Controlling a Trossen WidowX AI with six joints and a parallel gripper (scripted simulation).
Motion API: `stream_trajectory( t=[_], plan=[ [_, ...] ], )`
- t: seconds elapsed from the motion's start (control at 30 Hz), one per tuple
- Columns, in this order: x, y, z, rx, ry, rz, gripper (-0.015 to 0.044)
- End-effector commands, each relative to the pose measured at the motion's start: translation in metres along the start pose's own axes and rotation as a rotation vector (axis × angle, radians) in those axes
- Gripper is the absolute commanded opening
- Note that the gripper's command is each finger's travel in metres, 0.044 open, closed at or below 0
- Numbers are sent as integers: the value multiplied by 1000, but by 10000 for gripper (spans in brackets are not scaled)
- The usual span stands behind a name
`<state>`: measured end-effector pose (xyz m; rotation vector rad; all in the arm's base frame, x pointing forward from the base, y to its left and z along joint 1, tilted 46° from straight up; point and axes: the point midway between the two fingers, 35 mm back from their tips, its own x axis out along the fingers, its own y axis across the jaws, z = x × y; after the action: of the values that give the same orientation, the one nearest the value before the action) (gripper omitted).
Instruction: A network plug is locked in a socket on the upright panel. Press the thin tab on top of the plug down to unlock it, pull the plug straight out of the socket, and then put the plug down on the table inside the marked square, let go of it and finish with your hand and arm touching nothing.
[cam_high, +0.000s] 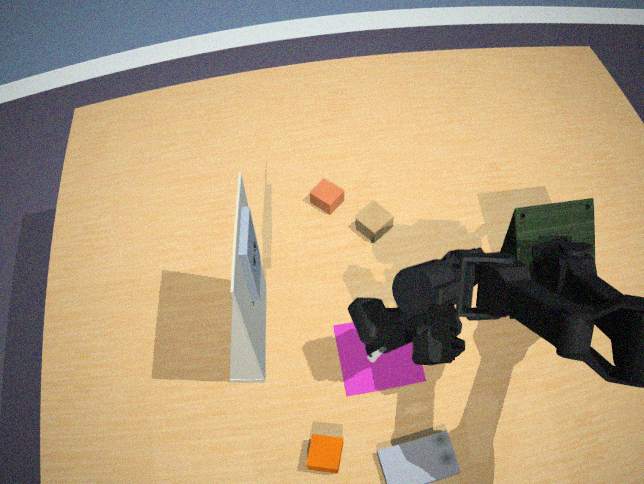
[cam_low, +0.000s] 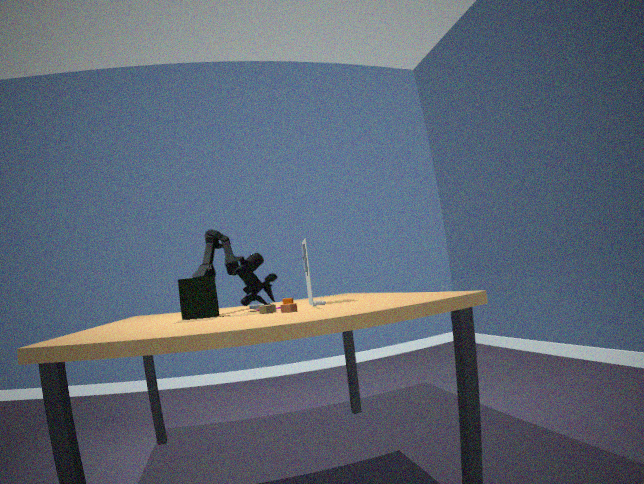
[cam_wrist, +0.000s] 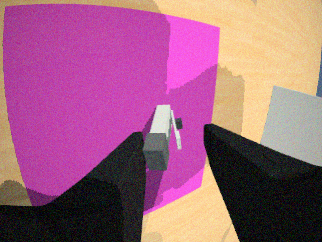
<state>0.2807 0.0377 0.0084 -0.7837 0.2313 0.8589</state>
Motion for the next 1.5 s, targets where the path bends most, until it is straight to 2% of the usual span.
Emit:
stream_trajectory(
  t=[0.0,1.47],
  plan=[
    [-1,0,0,0,0,1,156],
    [-35,-7,-6,-1,13,12,156]
  ],
)
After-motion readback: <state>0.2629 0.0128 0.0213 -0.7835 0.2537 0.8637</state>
